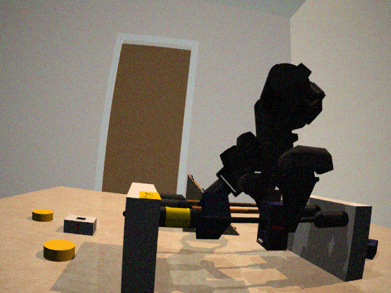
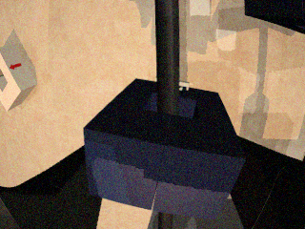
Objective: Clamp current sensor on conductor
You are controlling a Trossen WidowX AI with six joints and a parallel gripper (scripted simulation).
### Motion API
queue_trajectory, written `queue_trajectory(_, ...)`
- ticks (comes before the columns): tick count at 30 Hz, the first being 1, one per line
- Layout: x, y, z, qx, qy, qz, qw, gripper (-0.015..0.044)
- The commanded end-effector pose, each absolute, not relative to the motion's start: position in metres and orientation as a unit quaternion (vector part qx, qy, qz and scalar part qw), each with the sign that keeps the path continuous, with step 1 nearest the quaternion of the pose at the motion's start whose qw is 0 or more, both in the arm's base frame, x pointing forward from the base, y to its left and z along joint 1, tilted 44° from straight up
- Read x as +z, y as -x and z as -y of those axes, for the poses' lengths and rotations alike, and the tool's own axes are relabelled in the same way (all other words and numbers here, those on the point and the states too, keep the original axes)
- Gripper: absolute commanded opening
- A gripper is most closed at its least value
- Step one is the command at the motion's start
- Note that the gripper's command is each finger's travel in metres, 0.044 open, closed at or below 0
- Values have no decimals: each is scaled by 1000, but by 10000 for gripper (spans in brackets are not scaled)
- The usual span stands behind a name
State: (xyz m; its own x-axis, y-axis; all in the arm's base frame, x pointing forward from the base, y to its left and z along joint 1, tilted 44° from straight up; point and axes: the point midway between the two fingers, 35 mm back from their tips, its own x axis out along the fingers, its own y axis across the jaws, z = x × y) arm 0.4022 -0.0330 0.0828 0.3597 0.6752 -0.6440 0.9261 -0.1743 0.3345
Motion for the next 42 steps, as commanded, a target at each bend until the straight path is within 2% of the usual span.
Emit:
queue_trajectory(1,85,-402,35,-179,-744,-537,355,0)
queue_trajectory(29,80,-402,30,-179,-745,-539,351,0)
queue_trajectory(38,83,-402,33,-178,-745,-537,353,236)
queue_trajectory(42,83,-402,33,-178,-745,-537,353,252)
